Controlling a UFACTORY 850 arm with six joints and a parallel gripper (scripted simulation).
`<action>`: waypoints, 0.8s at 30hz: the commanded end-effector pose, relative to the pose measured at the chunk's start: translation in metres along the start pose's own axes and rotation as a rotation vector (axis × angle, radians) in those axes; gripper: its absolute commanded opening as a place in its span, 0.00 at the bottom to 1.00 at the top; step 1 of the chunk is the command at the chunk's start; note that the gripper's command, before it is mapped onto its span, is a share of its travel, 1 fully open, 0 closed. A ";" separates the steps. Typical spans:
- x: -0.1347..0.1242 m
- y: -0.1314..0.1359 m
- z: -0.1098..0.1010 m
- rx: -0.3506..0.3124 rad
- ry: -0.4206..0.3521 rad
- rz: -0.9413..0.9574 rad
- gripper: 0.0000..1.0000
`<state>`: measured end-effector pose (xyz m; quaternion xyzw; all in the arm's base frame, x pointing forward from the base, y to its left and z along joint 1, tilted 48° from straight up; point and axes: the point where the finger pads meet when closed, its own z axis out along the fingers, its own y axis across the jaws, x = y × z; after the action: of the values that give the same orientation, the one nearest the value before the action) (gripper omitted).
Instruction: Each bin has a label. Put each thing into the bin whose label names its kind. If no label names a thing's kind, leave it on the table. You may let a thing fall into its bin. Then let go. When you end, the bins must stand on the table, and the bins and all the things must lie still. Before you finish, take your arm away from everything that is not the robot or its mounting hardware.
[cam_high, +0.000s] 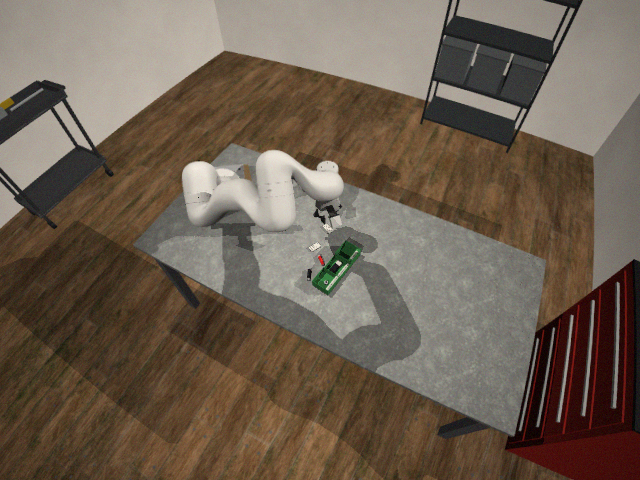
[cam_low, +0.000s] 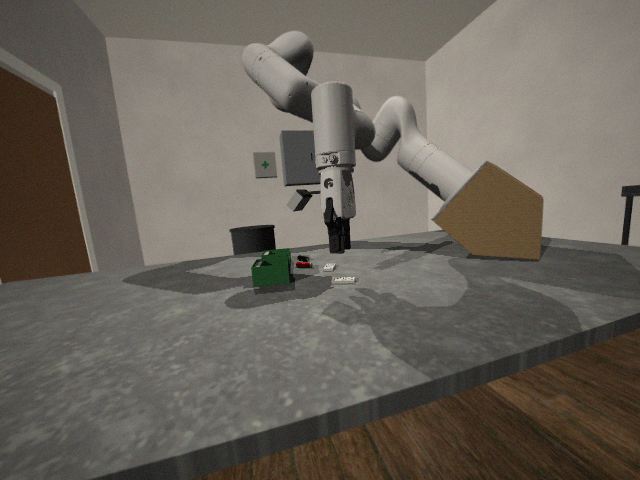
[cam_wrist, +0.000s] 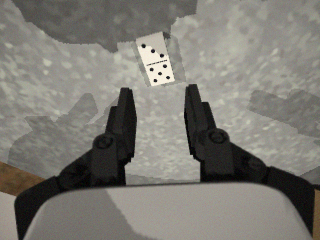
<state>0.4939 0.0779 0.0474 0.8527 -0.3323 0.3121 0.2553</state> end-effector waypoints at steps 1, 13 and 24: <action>-0.008 -0.005 0.000 -0.007 -0.004 -0.156 0.41; -0.004 -0.004 0.000 -0.011 -0.006 -0.224 0.41; -0.003 -0.003 0.000 -0.011 -0.006 -0.224 0.41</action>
<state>0.4941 0.0810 0.0444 0.8839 -0.2375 0.2770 0.2926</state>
